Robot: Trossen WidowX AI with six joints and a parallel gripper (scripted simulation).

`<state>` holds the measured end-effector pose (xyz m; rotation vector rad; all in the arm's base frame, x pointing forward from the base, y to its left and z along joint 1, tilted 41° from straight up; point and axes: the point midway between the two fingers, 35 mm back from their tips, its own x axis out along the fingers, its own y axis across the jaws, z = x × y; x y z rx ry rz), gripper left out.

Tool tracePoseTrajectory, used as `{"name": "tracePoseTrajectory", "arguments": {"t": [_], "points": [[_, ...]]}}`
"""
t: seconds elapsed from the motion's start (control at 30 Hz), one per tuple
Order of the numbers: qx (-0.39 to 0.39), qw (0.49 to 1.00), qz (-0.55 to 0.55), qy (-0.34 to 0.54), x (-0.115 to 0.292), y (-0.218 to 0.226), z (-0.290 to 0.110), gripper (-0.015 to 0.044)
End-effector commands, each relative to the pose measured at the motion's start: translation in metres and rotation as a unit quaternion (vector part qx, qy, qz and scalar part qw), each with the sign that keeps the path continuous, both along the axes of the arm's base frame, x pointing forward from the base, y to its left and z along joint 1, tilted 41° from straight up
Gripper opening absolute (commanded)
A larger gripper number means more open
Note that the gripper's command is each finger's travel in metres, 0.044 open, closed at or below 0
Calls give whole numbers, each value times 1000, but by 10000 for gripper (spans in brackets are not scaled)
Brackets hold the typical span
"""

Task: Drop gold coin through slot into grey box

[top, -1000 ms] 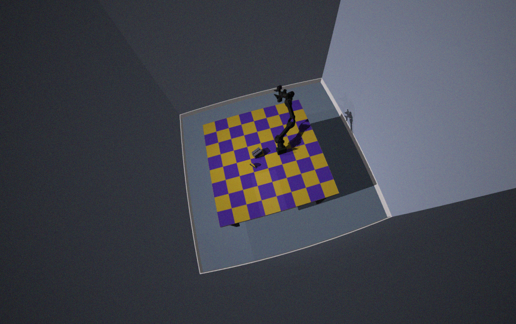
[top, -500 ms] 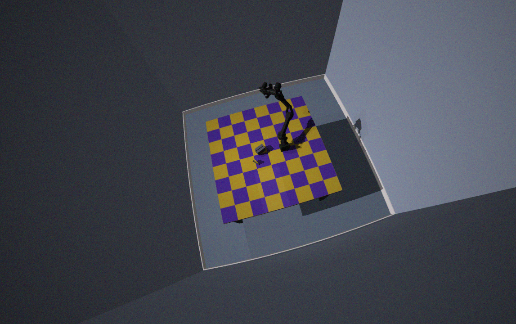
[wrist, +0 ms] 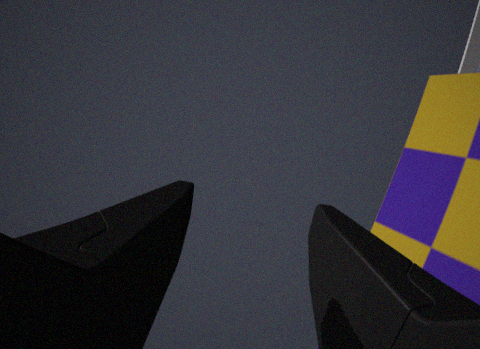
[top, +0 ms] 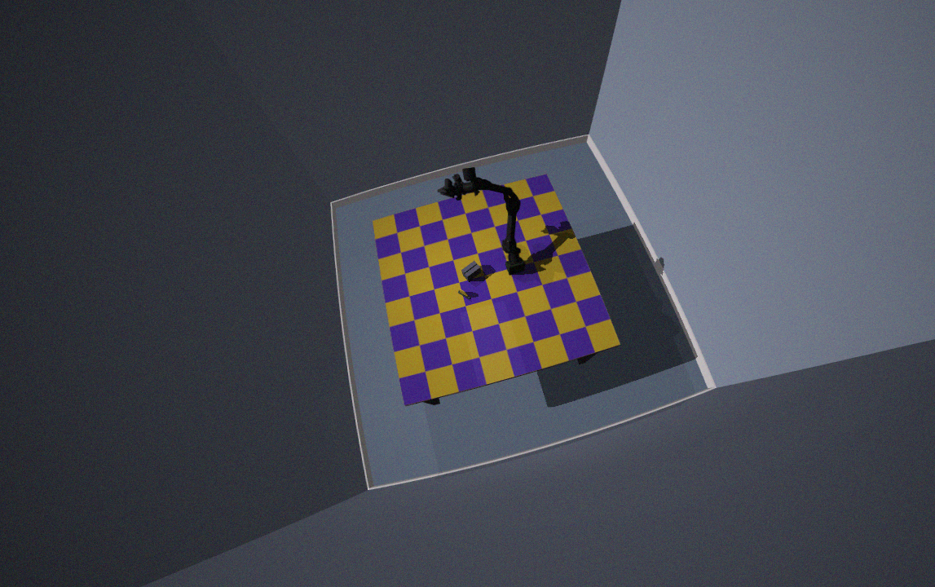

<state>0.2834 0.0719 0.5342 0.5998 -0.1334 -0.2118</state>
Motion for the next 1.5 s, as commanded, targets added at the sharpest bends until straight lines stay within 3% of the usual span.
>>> {"name": "tracePoseTrajectory", "arguments": {"t": [0.0,0.13,0.37,0.77,1.0,1.13,1.23,1.47], "points": [[-15,998,19,63,35,32,-41,161],[-41,995,55,78,45,51,-53,161],[-49,981,68,175,79,87,-122,161],[-62,900,14,432,109,135,-322,161],[-82,822,-75,559,86,130,-431,161],[-104,760,-153,623,52,117,-491,161],[-116,736,-186,641,38,111,-510,161],[-116,736,-186,640,49,91,-533,161]]}}
